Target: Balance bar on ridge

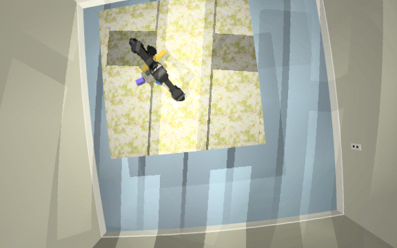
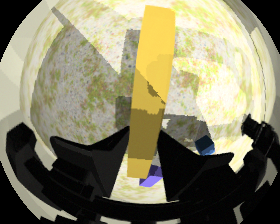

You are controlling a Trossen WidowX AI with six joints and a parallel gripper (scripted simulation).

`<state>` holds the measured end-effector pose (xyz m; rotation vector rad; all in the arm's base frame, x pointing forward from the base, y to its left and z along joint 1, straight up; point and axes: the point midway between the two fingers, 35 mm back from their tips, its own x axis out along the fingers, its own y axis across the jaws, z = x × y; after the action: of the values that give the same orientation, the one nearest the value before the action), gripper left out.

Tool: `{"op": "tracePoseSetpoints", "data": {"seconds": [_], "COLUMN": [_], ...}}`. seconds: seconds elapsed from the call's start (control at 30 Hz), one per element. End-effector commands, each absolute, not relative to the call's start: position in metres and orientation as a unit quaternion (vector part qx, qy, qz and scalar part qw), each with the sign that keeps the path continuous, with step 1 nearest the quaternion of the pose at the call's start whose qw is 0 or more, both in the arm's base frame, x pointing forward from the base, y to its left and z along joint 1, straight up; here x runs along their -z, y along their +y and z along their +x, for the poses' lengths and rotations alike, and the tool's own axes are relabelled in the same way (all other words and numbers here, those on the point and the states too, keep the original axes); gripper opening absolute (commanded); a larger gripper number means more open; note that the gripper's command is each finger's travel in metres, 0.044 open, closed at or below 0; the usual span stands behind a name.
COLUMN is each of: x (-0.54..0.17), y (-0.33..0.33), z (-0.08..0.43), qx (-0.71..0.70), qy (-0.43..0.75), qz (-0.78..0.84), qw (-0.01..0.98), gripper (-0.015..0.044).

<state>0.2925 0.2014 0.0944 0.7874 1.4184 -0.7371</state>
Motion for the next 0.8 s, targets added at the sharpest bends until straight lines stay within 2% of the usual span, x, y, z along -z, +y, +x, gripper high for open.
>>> {"op": "tracePoseSetpoints", "data": {"seconds": [0.0,0.77], "x": [-0.0924,-0.0937], "y": [0.2013,0.2015], "z": [0.2926,0.2924], "qx": [0.323,0.323], "qy": [0.618,0.618], "qz": [0.344,0.344], "qw": [0.629,0.629], "gripper": [0.0000,0.0000]}}
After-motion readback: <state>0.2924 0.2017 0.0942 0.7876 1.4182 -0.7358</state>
